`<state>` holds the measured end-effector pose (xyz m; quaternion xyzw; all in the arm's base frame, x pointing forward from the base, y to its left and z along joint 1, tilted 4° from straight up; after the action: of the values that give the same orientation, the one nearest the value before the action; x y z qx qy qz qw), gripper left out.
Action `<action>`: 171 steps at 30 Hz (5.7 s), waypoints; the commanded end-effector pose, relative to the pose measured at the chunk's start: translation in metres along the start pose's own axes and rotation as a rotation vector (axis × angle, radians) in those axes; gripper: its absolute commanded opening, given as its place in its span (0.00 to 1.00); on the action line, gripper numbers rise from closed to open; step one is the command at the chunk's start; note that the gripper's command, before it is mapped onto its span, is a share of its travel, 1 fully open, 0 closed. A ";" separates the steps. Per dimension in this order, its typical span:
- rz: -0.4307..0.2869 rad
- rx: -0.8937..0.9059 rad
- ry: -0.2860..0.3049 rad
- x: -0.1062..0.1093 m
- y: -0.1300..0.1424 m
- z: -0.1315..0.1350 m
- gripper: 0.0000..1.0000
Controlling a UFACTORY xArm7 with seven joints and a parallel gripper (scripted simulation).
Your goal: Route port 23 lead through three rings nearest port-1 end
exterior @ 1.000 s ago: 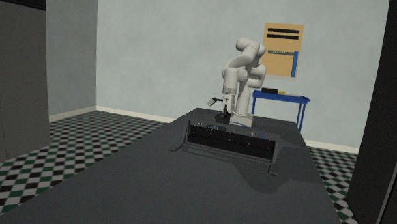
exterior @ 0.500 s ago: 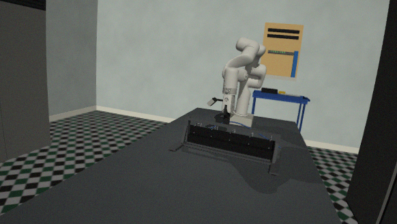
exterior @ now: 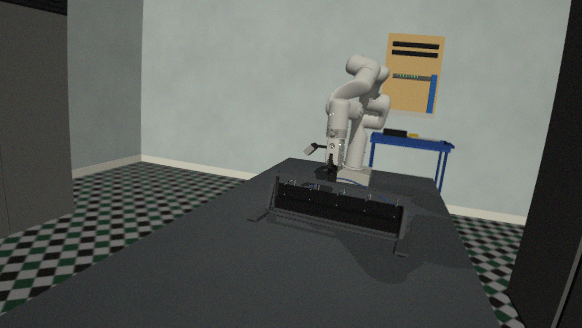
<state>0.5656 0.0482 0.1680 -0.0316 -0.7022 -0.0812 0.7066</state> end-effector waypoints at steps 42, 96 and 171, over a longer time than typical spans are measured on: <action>-0.001 0.000 -0.005 -0.021 0.000 -0.001 0.00; -0.001 0.000 -0.005 -0.056 0.000 -0.001 0.00; -0.001 0.000 -0.005 -0.056 0.008 -0.041 0.33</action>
<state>0.6056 0.0542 0.1101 -0.0316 -0.7021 -0.0812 0.7068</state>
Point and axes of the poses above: the point where the finger pads meet when closed, its own x axis back along the fingers, its own z axis across the jaws, y = z × x, the point moved 9 cm from there along x, back along the fingers, and after that the axes turned 12 degrees about -x, right-handed, at the moved point
